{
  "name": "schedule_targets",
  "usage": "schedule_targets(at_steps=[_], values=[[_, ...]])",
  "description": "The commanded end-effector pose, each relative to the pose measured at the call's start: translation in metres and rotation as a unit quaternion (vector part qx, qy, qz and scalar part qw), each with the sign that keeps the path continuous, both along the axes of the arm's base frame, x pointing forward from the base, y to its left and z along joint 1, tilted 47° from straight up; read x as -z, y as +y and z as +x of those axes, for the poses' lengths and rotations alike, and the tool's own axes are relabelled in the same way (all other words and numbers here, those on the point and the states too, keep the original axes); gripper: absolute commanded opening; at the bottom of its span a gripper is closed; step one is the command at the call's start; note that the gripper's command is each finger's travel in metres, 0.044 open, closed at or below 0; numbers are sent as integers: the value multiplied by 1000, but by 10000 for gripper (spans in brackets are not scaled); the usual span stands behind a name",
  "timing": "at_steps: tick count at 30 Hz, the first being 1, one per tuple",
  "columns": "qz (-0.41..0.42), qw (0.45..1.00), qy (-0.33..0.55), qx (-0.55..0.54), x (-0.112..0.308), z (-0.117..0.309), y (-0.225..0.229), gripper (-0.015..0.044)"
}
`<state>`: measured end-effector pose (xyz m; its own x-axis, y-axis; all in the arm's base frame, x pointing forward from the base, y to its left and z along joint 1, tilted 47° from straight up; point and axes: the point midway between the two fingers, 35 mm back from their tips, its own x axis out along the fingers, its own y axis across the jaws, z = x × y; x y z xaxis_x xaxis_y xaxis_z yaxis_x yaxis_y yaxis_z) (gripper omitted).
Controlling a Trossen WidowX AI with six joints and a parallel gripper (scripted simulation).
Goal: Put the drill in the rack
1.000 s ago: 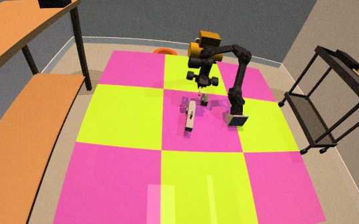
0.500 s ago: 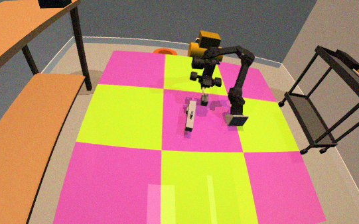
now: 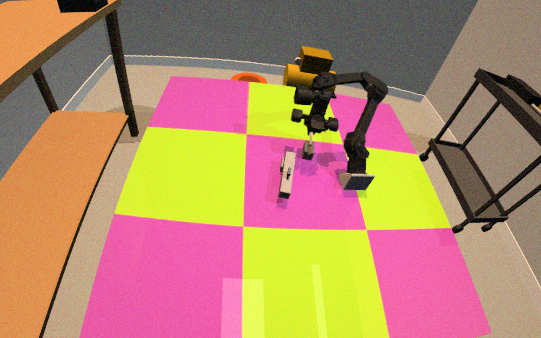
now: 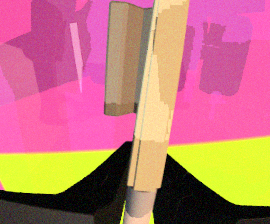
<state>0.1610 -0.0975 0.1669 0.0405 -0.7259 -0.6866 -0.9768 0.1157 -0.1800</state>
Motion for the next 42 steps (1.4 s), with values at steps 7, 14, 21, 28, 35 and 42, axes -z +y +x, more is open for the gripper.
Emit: schedule_targets(at_steps=[7,14,21,28,35,42], values=[[-2,1000,1,-2,7,-5,-8,0],[-2,1000,1,-2,14,-5,-16,0],[-2,1000,1,-2,18,-5,-21,0],[-2,1000,1,-2,22,-4,-27,0],[-2,1000,1,-2,27,-3,-34,0],[-3,1000,1,-2,33,-3,-39,0]])
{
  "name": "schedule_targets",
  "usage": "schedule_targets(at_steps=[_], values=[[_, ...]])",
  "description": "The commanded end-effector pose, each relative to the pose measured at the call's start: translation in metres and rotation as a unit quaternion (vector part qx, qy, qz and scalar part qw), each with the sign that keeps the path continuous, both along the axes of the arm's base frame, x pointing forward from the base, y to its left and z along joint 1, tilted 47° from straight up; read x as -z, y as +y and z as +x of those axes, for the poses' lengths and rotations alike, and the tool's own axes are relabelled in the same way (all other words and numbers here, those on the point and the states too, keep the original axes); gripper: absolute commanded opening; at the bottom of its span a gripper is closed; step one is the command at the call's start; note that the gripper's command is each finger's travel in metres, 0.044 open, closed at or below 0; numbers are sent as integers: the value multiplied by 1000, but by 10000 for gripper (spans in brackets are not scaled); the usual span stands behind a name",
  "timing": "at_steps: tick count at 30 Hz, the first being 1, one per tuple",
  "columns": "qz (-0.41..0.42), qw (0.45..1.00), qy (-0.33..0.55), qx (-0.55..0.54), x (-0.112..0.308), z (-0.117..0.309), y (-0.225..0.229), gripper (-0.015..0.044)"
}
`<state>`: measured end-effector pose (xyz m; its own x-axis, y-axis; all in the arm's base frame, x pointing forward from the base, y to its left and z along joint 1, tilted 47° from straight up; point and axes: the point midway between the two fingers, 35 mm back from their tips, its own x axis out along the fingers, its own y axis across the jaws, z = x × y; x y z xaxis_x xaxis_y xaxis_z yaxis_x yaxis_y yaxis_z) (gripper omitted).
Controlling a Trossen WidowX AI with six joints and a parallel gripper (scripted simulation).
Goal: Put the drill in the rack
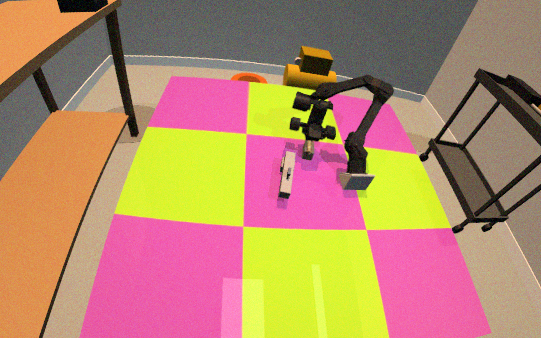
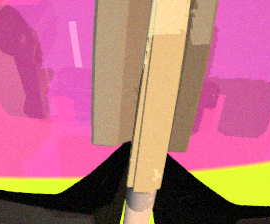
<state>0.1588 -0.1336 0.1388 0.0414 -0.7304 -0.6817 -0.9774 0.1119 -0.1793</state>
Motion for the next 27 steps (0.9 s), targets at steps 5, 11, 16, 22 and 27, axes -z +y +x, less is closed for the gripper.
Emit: schedule_targets(at_steps=[5,11,16,22,27], values=[[1,1000,0,-1,8,-1,-5,0],[1,1000,0,-1,10,-2,-6,0],[1,1000,0,-1,12,-3,-6,0],[1,1000,0,-1,13,-3,-5,0],[1,1000,0,-1,13,-3,-4,0]])
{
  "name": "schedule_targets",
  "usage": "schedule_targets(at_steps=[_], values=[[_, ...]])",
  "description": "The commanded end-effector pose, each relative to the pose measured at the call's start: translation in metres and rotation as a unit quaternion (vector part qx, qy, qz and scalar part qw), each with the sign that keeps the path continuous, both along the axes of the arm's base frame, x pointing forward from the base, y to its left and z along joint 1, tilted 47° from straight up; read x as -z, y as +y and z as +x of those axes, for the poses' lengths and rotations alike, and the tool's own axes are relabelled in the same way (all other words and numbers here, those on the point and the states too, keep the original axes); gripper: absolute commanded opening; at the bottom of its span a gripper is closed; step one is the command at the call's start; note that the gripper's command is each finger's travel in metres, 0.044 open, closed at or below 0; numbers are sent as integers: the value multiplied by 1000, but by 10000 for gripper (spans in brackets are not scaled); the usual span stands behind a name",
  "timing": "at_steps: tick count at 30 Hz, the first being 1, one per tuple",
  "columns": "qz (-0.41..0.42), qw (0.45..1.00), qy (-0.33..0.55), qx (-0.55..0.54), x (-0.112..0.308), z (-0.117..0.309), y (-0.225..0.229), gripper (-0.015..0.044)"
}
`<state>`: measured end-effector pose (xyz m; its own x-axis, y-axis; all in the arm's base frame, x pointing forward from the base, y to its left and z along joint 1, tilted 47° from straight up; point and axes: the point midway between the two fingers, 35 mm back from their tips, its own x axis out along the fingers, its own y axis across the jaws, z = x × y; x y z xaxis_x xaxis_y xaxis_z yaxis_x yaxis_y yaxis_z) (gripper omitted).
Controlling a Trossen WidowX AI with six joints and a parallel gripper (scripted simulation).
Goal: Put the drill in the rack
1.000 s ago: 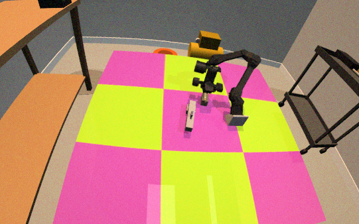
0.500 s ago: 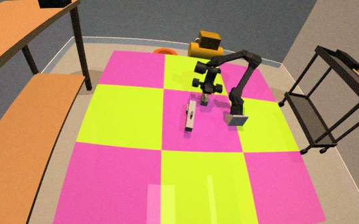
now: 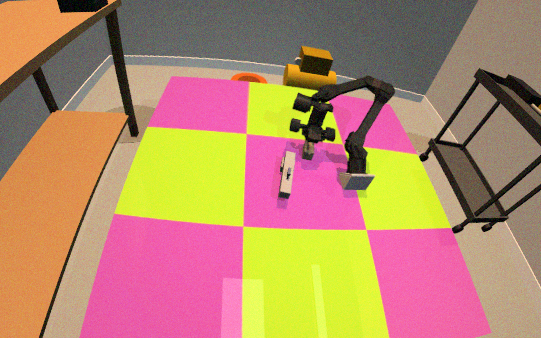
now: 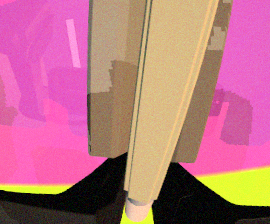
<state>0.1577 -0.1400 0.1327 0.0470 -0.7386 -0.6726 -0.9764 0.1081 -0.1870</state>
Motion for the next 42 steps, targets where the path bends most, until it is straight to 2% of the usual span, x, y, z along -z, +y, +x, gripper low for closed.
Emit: schedule_targets(at_steps=[1,7,24,42], values=[[7,1000,3,0,7,-2,3,0],[7,1000,3,0,7,-2,4,0],[-1,1000,0,1,1,-1,1,440],[8,1000,4,0,-38,-5,46,440]])
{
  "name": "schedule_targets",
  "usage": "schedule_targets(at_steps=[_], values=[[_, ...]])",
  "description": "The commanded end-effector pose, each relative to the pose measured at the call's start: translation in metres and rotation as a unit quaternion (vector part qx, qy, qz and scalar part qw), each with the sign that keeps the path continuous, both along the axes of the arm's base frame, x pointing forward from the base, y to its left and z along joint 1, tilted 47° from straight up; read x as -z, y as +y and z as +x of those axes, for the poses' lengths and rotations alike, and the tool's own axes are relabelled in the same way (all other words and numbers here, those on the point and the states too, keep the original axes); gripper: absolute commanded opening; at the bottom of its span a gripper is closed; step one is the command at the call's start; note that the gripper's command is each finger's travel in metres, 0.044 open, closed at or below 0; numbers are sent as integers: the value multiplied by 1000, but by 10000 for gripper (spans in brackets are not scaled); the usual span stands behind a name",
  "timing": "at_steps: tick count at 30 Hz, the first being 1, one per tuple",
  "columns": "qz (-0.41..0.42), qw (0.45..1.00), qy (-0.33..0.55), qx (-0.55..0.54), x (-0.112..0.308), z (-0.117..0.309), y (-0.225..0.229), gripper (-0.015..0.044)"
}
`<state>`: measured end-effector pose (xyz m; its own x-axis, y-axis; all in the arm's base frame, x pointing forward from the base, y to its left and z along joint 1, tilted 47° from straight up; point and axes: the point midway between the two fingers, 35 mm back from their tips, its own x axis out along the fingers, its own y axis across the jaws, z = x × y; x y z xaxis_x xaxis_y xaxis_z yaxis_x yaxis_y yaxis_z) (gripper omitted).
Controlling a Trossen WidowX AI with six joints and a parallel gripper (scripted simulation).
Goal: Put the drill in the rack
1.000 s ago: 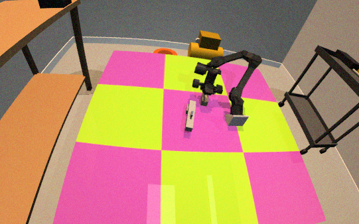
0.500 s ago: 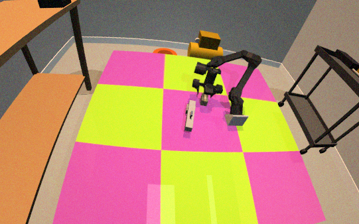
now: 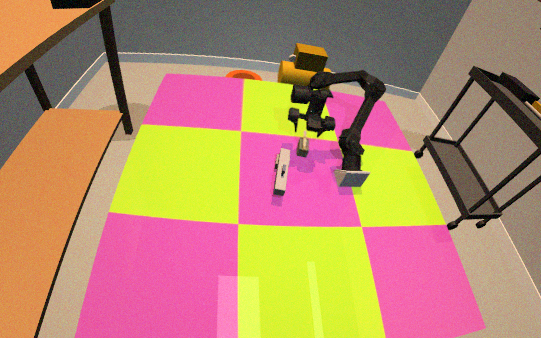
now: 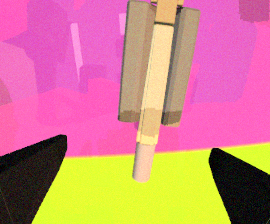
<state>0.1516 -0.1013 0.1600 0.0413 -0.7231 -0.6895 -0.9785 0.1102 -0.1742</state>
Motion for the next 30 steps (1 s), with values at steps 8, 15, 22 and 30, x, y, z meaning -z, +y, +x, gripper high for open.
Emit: schedule_targets(at_steps=[8,15,22,30], values=[[-3,1000,-1,1,-25,2,21,440],[81,995,-16,-48,-4,34,74,440],[180,977,-4,-112,13,54,165,440],[271,947,40,-170,32,38,269,440]])
